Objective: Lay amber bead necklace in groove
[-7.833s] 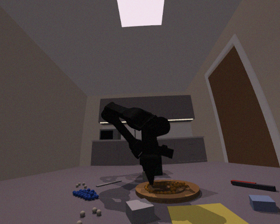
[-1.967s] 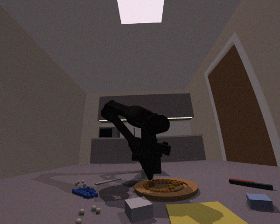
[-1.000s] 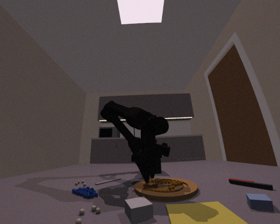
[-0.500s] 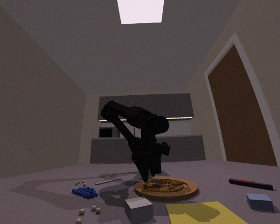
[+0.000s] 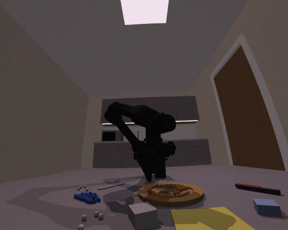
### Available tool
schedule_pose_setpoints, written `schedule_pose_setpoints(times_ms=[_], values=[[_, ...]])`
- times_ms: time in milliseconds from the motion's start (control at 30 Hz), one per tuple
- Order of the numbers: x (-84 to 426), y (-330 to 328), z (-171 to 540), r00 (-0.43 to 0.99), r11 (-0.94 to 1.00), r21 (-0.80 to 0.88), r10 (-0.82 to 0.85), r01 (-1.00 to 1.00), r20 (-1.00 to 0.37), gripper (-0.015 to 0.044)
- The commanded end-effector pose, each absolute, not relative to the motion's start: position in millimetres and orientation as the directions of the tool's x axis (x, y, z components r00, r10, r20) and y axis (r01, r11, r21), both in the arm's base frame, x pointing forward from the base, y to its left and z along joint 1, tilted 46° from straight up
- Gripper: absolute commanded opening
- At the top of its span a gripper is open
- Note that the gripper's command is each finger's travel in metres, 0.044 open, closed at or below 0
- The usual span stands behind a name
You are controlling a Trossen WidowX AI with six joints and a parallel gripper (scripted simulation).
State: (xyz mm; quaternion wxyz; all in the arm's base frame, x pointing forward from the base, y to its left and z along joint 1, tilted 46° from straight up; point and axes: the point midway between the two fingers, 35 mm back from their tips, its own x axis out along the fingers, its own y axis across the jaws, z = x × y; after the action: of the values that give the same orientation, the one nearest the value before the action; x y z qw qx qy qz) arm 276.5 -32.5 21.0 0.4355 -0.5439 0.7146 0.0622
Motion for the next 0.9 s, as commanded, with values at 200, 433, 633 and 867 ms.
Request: schedule_pose_setpoints(times_ms=[200, 433, 633, 867], values=[[281.7, -17.4, 28.8, -0.025, 0.465, -0.456, -0.72, -0.759, -0.693, 0.012], [283.4, -22.6, 23.7, -0.019, 0.467, -0.461, -0.718, -0.755, -0.696, 0.012], [283.2, -26.6, 19.8, -0.02, 0.466, -0.46, -0.718, -0.756, -0.696, 0.012], [282.5, -34.5, 12.2, -0.022, 0.466, -0.459, -0.719, -0.757, -0.694, 0.012]])
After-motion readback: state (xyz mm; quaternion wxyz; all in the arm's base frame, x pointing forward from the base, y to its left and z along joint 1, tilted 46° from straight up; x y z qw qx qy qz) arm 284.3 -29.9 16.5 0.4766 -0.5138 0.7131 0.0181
